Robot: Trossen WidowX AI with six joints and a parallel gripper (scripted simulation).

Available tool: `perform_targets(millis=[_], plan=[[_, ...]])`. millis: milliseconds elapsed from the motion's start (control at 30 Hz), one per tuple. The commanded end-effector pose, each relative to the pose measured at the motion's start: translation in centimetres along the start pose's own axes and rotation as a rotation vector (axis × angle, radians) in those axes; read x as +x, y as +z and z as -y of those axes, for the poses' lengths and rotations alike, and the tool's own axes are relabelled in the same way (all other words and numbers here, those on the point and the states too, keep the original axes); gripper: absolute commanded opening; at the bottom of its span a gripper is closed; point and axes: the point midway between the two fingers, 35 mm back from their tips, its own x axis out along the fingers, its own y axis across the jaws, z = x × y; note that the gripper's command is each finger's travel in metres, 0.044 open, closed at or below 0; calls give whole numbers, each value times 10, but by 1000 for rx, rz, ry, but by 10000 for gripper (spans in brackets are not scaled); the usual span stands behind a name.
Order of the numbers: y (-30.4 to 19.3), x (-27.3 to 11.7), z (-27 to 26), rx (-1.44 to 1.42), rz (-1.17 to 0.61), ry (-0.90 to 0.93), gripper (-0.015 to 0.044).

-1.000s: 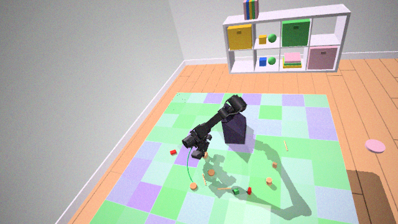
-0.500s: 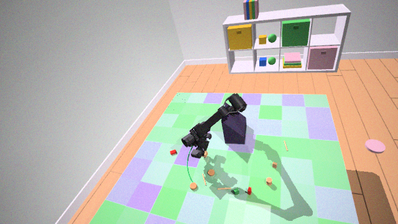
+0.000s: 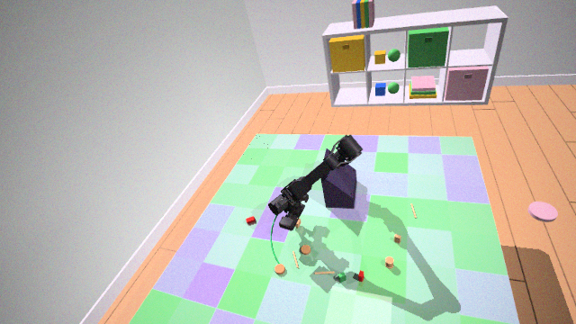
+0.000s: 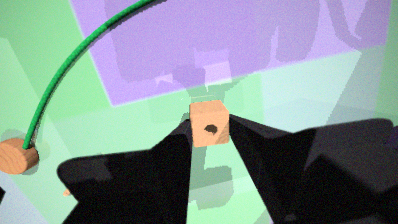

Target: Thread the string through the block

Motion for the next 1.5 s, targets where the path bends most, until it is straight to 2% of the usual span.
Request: perform_targets(millis=[0,1467], plan=[[-5,1,0,5,84,-4,0],[-42,15,1,21,739,-6,0]])
